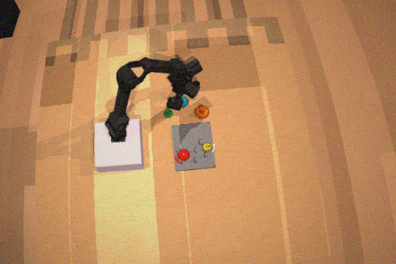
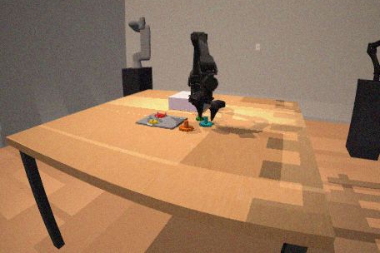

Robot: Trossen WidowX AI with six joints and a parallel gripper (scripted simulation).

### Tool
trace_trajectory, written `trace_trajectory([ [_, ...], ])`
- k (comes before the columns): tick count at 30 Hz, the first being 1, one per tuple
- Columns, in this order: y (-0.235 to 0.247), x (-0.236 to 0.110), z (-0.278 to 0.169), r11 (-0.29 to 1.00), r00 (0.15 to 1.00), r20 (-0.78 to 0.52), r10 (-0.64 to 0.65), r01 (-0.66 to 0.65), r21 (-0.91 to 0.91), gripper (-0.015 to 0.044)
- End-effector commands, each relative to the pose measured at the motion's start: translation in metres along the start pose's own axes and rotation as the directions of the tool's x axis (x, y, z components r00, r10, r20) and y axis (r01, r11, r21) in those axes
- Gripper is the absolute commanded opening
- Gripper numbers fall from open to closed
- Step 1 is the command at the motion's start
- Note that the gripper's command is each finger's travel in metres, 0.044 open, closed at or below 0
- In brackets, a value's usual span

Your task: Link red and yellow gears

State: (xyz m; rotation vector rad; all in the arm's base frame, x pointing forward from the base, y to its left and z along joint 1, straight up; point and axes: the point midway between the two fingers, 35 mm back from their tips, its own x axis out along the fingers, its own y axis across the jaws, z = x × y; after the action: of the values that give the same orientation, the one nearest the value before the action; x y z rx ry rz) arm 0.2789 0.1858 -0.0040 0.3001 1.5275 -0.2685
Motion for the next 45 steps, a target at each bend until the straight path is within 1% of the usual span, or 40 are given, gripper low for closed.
trace_trajectory([
  [1, 0.0, 0.001, -0.001, 1.0, 1.0, -0.003, 0.0, 0.0, 0.003, 0.0256],
  [8, 0.0, 0.001, -0.001, 1.0, 1.0, -0.003, 0.0, 0.0, 0.003, 0.0072],
  [15, 0.0, 0.001, -0.001, 1.0, 1.0, -0.003, 0.0, 0.0, 0.003, 0.0026],
  [16, 0.0, 0.001, -0.001, 1.0, 1.0, -0.003, 0.0, 0.0, 0.003, 0.0],
  [19, 0.001, -0.003, 0.0, 1.0, 1.0, -0.003, 0.001, -0.001, 0.003, 0.0],
  [45, 0.009, -0.077, 0.001, 1.0, 1.0, -0.003, 0.002, -0.002, 0.003, 0.0],
])
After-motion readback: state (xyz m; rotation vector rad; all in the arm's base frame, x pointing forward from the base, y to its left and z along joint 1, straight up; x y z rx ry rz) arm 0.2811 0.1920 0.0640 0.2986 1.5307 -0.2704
